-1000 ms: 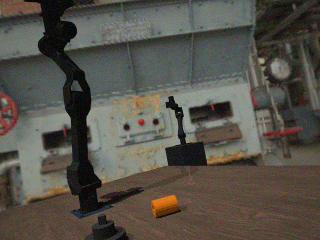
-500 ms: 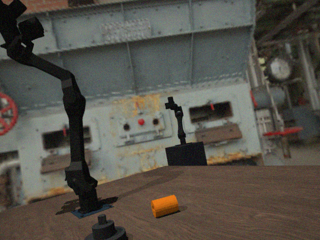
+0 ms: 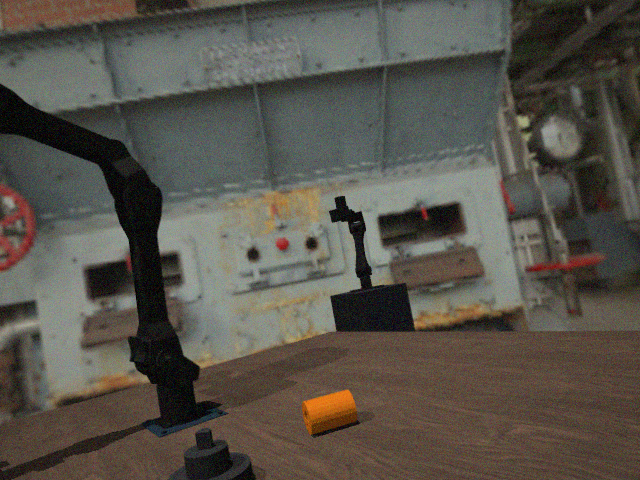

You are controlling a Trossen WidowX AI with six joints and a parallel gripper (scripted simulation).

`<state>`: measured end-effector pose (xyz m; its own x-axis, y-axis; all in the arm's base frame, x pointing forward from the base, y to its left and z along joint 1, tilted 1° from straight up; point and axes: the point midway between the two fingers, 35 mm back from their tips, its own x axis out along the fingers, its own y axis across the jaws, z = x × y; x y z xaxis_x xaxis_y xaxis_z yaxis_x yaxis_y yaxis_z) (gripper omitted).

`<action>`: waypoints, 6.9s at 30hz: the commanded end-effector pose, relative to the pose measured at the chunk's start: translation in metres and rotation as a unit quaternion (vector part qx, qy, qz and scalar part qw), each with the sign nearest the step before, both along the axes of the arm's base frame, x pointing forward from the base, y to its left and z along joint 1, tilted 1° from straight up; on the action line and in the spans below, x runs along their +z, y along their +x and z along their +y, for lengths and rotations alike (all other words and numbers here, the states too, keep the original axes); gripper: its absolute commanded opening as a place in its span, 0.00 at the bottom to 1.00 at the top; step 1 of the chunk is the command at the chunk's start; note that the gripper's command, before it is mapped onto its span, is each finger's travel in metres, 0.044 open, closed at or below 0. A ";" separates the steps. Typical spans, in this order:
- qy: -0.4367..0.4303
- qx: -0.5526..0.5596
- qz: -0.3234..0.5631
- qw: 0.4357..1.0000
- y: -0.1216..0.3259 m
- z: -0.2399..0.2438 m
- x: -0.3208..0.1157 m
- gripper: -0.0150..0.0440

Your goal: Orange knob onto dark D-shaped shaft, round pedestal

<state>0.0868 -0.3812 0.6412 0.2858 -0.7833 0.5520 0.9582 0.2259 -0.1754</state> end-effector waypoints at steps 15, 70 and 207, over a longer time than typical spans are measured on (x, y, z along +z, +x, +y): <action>0.251 0.238 0.253 0.903 0.266 0.067 -0.200 1.00; 0.047 0.367 0.909 0.193 0.195 0.518 -0.548 1.00; 0.073 0.796 0.541 0.262 0.176 0.449 -0.576 0.69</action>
